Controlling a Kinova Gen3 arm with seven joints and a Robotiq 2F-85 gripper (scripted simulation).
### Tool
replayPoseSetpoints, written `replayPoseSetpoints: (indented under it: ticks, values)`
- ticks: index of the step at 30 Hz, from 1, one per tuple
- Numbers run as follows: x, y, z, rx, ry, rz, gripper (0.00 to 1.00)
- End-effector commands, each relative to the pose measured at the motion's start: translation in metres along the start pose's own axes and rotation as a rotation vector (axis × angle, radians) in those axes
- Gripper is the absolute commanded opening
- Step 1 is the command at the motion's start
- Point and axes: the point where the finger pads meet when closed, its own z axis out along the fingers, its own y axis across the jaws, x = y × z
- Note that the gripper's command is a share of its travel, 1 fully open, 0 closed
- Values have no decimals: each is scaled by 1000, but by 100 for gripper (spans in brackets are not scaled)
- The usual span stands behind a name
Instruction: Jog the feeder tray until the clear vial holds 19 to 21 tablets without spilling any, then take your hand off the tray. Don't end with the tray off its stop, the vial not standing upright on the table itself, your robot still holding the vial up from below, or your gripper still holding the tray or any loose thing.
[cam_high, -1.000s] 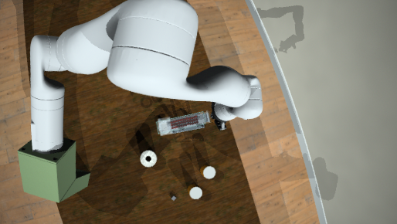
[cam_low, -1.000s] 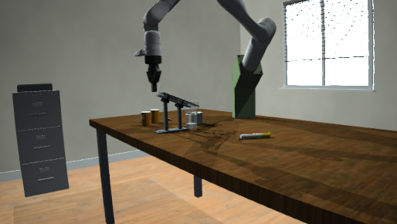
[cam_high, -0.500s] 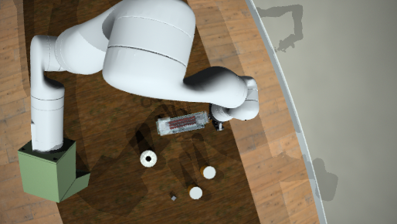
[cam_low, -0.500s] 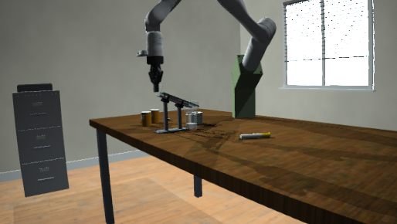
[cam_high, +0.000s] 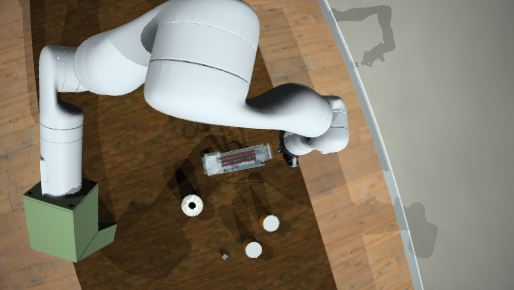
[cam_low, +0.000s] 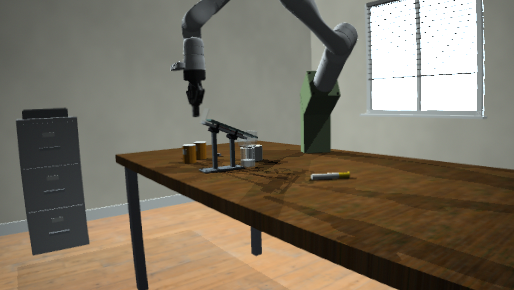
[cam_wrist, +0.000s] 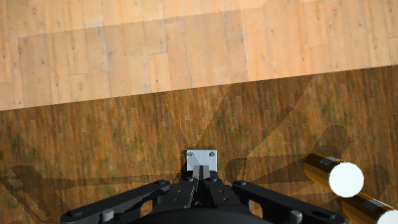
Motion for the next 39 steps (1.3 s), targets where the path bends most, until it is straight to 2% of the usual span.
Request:
replayPoseSetpoints:
  ticks: [1, 11, 16, 22, 28, 35, 39]
  values:
    - [1, 0, 0, -1, 1, 0, 0]
    - [-7, 0, 3, -1, 1, 0, 0]
    - [-24, 0, 10, -1, 1, 0, 0]
    - [-28, 0, 11, -1, 1, 0, 0]
    - [-24, 0, 10, -1, 1, 0, 0]
    - [-3, 0, 1, -1, 1, 0, 0]
    - [1, 0, 0, -1, 1, 0, 0]
